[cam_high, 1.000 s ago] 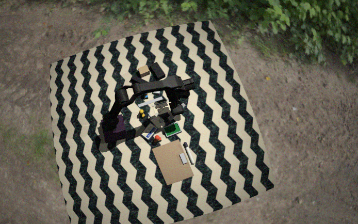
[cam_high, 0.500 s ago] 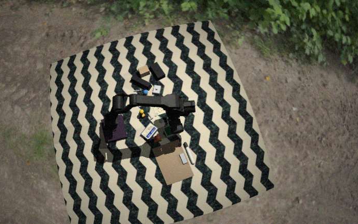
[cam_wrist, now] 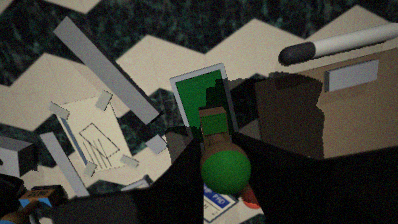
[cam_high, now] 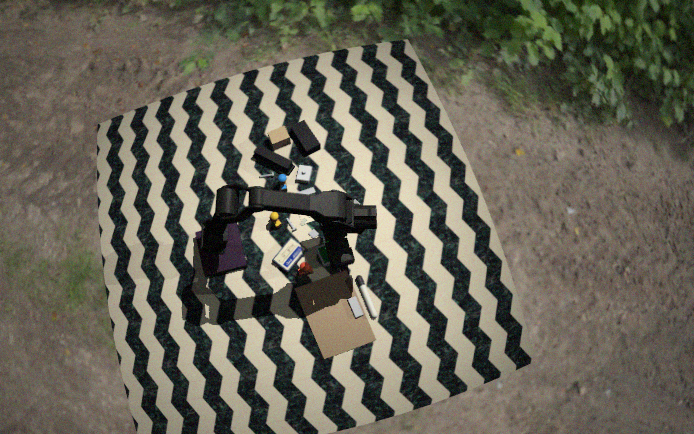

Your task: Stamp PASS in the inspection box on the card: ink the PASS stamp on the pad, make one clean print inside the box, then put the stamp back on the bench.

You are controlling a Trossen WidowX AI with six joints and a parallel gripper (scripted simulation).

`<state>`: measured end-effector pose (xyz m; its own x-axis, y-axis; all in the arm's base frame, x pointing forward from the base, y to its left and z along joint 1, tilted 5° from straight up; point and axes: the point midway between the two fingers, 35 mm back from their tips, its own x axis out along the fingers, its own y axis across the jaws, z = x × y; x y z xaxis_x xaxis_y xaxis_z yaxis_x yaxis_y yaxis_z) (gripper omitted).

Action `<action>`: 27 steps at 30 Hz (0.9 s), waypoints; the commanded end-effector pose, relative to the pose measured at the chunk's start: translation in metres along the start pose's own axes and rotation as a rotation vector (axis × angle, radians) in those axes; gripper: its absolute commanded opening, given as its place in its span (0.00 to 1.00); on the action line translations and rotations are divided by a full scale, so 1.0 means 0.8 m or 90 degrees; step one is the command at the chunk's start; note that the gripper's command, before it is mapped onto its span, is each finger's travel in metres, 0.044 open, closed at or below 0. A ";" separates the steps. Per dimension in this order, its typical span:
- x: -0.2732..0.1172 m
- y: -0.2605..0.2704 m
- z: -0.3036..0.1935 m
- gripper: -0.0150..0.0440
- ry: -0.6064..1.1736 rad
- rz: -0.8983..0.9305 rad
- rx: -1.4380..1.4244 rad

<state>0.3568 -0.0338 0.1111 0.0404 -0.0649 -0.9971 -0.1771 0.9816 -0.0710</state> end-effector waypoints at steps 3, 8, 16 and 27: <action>0.006 0.000 0.000 0.25 0.000 0.000 -0.004; 0.010 -0.001 0.000 0.25 0.000 0.000 -0.003; 0.017 -0.001 0.001 0.25 0.000 0.000 -0.003; 0.026 -0.001 0.001 0.25 0.000 0.000 -0.002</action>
<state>0.3583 -0.0357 0.0934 0.0401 -0.0651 -0.9971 -0.1748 0.9820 -0.0711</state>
